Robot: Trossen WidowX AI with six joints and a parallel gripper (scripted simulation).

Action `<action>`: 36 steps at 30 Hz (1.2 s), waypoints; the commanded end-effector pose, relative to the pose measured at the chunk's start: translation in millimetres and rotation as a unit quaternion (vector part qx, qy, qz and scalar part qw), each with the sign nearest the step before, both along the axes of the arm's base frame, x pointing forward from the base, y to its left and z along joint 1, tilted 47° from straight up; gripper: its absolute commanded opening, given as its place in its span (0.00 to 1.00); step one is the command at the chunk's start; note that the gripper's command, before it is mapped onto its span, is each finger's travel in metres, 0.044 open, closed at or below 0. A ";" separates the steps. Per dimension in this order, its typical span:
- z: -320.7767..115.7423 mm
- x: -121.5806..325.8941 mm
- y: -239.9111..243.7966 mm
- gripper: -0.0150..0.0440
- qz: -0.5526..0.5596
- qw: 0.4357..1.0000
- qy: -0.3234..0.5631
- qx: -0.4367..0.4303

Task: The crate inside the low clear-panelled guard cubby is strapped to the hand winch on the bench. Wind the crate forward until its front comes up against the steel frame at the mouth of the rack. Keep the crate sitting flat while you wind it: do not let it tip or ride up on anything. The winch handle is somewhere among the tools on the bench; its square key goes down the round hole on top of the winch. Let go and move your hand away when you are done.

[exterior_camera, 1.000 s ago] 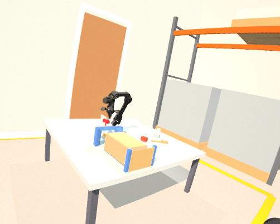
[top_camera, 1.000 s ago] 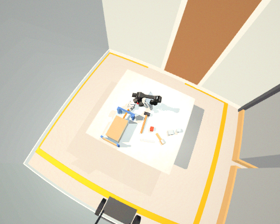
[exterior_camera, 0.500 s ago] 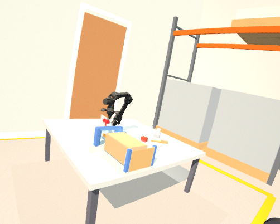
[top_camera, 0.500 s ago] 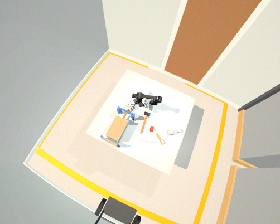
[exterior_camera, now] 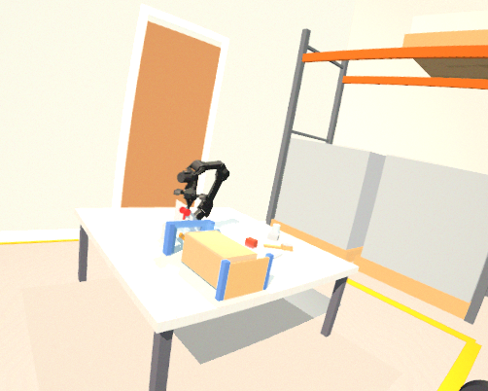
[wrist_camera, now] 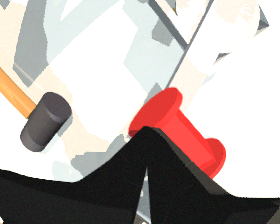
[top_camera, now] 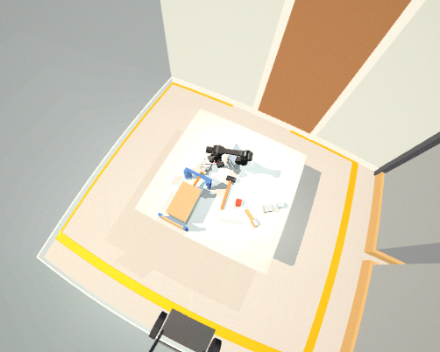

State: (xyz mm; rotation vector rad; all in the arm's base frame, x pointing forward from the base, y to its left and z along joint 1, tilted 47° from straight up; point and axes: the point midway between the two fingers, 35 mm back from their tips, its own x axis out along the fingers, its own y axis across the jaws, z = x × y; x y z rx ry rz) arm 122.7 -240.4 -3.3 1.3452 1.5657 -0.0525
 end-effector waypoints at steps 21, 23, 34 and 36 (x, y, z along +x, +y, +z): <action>27.6 -7.1 -39.3 0.25 -0.031 0.999 0.004 -0.030; 27.6 -7.1 -39.3 0.25 -0.031 0.999 0.004 -0.030; 26.0 -8.2 -37.8 0.34 -0.038 0.998 -0.006 -0.039; 23.5 -13.5 -35.4 0.43 -0.057 0.996 -0.023 -0.066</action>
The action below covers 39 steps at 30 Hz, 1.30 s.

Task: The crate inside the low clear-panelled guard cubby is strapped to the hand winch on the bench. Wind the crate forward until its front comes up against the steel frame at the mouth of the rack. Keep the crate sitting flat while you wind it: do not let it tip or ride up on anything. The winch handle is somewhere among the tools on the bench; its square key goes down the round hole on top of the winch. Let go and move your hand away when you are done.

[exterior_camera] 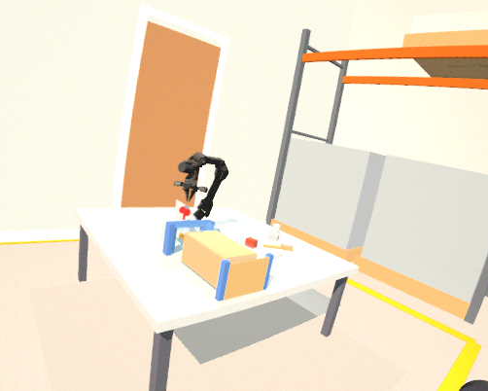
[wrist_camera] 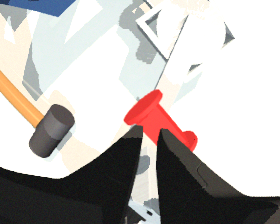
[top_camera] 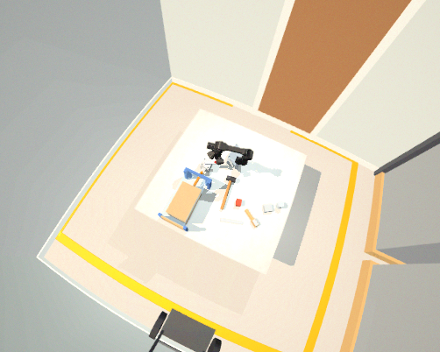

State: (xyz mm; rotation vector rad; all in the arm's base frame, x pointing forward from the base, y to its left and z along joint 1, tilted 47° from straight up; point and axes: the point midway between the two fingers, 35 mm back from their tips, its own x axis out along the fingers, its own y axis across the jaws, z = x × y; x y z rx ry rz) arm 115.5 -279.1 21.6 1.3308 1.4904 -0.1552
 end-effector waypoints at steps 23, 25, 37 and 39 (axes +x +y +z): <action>-18.8 -21.7 23.9 1.00 -0.081 0.986 -0.075 -0.123; -21.2 -21.1 26.0 1.00 -0.082 0.986 -0.075 -0.123; -35.3 -17.7 39.1 1.00 -0.082 0.986 -0.075 -0.123; -37.6 -17.2 41.4 1.00 -0.082 0.986 -0.075 -0.123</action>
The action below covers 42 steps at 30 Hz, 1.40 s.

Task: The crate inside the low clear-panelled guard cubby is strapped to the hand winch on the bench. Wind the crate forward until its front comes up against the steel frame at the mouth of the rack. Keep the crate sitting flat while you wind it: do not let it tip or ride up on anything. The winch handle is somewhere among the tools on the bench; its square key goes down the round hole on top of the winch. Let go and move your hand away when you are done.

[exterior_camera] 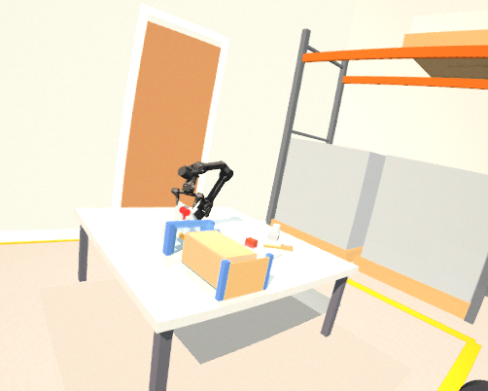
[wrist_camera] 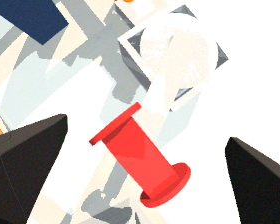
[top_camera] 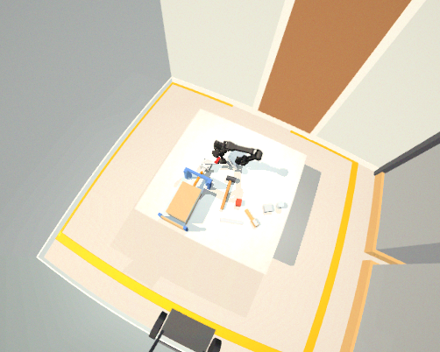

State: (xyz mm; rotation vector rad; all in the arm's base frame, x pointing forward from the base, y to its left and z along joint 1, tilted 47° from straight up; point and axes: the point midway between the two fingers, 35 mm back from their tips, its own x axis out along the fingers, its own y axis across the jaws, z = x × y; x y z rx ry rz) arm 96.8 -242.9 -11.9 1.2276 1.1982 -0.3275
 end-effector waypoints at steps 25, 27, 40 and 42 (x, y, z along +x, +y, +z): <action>-24.9 5.2 28.7 0.96 0.000 1.000 0.000 0.001; -24.9 5.2 28.7 0.87 0.000 1.000 0.000 0.001; -24.9 5.2 28.7 0.55 0.000 1.000 0.000 0.001; -24.9 5.2 28.7 0.53 0.000 1.000 0.000 0.001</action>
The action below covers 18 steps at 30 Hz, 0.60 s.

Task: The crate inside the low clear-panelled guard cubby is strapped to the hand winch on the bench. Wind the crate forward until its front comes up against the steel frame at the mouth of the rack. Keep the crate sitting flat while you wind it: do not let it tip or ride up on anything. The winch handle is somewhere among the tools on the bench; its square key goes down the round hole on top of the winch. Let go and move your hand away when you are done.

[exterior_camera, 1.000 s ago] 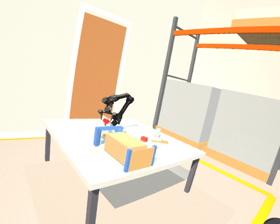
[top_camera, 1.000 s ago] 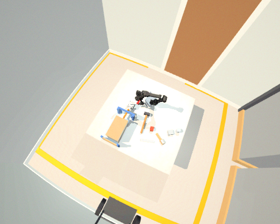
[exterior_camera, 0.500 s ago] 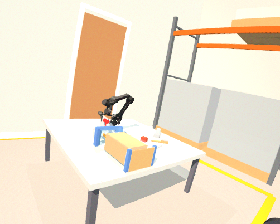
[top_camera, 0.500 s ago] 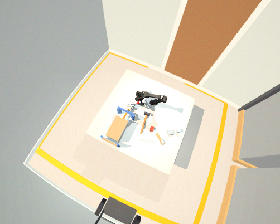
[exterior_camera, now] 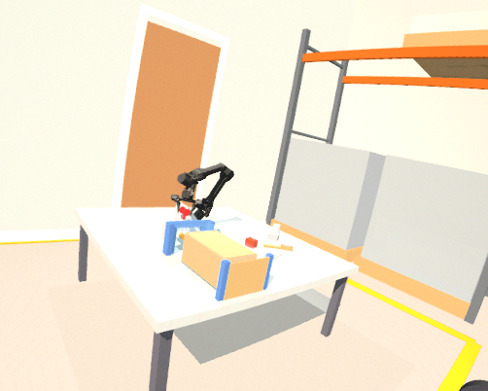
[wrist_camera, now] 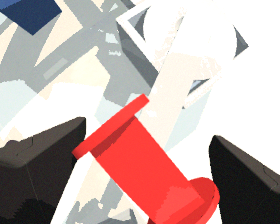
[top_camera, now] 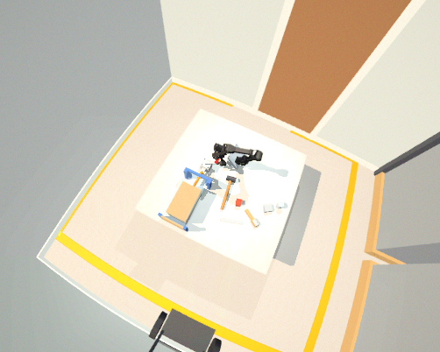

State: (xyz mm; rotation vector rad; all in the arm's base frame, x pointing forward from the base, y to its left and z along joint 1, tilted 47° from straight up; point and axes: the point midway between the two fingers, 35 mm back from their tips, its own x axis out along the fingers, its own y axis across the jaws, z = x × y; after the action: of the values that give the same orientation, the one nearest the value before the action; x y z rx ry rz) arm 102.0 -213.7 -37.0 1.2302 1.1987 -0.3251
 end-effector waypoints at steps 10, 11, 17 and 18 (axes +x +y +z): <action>0.2 -0.1 -0.6 0.25 0.000 1.000 0.000 -0.001; 0.2 -0.1 -0.6 0.25 0.000 1.000 0.000 -0.001; 0.2 -0.1 -0.6 0.25 0.000 1.000 0.000 -0.001; 0.2 -0.1 -0.6 0.25 0.000 1.000 0.000 -0.001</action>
State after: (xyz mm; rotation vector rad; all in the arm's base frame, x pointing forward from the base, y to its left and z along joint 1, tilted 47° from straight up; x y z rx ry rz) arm 102.0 -213.7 -37.0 1.2302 1.1987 -0.3252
